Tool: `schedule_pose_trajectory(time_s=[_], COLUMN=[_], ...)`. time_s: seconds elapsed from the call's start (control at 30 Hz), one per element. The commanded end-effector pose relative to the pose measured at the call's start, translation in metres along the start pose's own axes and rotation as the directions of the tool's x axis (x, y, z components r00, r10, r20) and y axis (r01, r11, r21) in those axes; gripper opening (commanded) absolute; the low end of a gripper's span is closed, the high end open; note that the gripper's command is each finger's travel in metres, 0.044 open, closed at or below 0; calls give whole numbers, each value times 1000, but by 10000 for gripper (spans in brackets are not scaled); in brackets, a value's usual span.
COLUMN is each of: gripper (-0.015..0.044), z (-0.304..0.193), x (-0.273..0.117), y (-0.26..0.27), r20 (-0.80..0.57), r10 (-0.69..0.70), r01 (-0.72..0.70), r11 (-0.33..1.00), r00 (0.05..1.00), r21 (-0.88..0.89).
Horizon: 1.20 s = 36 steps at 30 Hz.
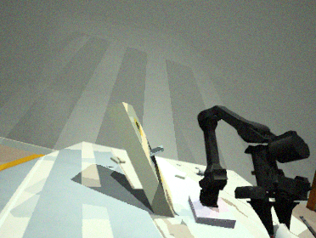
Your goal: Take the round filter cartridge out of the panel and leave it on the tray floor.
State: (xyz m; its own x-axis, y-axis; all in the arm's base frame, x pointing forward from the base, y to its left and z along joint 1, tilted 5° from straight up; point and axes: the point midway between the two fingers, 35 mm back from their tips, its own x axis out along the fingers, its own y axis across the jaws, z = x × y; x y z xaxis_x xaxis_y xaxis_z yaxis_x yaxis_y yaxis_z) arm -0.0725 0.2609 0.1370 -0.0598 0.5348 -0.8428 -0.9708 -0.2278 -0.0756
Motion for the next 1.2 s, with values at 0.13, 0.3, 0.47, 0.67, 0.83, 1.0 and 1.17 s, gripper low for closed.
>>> schedule_pose_trajectory(time_s=[0.13,0.3,0.47,0.67,0.83,1.0,1.17], gripper=[0,0,0,0,53,184,315], z=[-8,-17,-29,-43,-42,-42,-42], x=[13,33,52,70,68,68,68], y=[9,10,10,9,9,9,9], r20=[2,2,2,2,-5,-5,-5], r10=[16,16,16,16,12,12,12], r01=[-16,-16,-16,-16,-13,-13,-13], r11=[999,999,999,999,999,999,999], r00=[1000,1000,1000,1000,1000,1000,1000], r21=[-35,-35,-35,-35,-30,-30,-30])
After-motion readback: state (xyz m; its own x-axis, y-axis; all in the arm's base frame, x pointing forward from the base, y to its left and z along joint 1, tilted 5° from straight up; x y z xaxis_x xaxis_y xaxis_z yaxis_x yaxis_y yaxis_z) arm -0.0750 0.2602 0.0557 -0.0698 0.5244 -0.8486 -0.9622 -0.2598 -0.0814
